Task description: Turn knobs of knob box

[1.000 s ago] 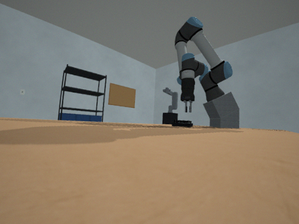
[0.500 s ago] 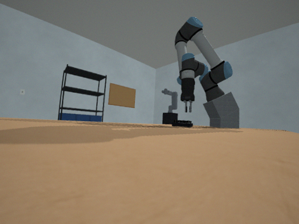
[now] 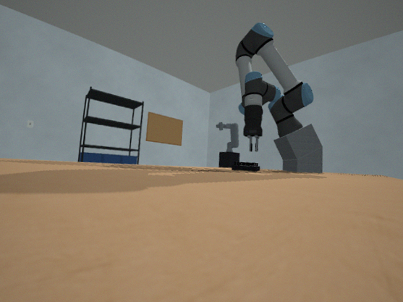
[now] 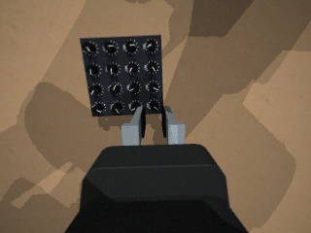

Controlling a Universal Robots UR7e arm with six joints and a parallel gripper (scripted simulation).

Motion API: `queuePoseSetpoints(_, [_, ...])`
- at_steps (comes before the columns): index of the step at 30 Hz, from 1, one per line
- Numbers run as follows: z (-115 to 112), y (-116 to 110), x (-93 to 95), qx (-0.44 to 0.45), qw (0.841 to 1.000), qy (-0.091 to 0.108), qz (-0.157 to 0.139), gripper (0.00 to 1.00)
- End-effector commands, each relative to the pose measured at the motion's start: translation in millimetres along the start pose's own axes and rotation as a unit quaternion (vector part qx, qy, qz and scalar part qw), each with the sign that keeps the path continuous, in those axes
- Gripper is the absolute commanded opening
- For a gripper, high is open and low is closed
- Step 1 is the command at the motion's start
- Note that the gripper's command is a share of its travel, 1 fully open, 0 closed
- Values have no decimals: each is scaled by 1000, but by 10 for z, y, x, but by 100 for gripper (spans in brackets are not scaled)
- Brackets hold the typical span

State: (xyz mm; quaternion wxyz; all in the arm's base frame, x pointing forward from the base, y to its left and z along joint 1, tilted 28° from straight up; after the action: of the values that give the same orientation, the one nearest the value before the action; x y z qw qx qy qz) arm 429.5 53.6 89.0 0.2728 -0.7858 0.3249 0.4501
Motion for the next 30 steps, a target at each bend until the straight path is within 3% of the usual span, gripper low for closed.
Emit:
queuePoseSetpoints(1, [-2,-3,-3,0,1000,0,-1,46])
queuePoseSetpoints(30, [1,-5,114,11,1000,0,0,46])
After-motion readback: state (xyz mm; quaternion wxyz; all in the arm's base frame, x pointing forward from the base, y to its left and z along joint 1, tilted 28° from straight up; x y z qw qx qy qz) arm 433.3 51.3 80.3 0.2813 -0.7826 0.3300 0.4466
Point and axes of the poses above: the point where the finger pads meet when closed, its own x axis out along the fingers, its own z axis across the jaws, y = z × x, the point moved 7 cm from there along -x, back along the fingers, and after that the axes turned 12 degrees about -x, right-handed, at the moved point
